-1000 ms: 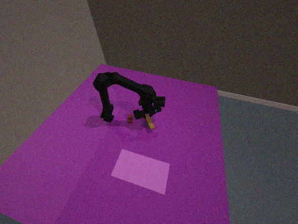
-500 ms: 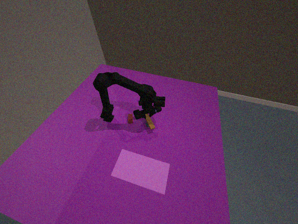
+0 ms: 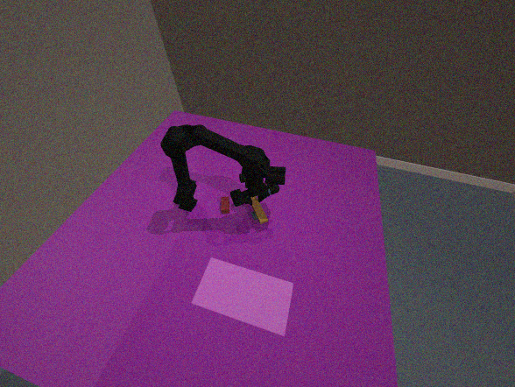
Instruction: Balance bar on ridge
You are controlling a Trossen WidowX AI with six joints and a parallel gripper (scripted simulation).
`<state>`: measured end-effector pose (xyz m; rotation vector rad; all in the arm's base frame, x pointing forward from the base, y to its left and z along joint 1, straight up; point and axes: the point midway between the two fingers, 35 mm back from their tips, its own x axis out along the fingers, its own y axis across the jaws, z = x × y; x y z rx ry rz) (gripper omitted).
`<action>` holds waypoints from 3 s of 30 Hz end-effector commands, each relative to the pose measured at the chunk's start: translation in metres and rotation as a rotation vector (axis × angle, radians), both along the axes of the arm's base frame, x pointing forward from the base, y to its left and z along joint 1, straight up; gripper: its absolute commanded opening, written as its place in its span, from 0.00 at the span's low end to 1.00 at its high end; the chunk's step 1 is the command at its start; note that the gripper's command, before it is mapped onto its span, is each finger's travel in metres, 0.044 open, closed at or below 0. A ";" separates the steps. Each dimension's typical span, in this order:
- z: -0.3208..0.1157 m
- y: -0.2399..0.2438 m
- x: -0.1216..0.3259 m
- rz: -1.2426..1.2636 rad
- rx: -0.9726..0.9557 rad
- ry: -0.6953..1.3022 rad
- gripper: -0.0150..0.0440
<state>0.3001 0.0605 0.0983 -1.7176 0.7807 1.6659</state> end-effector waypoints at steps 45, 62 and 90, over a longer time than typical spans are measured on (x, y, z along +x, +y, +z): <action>0.000 0.000 0.000 0.000 0.000 0.000 0.57; 0.000 0.000 0.000 0.000 0.000 0.000 0.92; 0.100 -0.001 -0.003 0.000 0.000 0.000 1.00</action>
